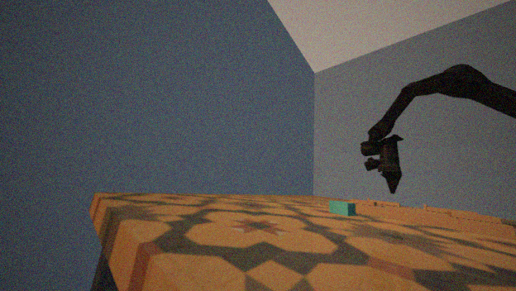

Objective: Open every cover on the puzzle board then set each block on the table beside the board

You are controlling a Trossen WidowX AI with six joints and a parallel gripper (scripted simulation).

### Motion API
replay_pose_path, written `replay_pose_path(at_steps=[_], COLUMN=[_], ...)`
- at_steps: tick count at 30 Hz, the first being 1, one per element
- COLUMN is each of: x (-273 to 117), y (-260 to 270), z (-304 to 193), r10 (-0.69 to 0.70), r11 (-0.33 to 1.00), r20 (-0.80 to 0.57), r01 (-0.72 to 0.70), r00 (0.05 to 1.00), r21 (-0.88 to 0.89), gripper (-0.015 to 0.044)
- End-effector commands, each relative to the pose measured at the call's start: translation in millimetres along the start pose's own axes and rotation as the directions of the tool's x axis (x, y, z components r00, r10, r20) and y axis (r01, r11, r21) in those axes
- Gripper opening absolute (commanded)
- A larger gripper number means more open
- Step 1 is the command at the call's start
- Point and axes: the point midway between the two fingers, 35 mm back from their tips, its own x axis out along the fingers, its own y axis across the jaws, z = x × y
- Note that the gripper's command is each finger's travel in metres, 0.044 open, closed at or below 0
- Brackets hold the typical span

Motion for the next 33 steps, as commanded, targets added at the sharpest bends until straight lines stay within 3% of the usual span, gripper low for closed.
replay_pose_path(at_steps=[1, 33], x=[6.0, 37.5], y=[0.8, 1.6], z=[-2.6, -3.7], r10=[0.007, 0.009], r11=[1.000, 1.000], r20=[-0.006, -0.006], r01=[-0.007, -0.009], r00=[1.000, 1.000], r21=[0.008, 0.007], gripper=[0.0000, 0.0000])
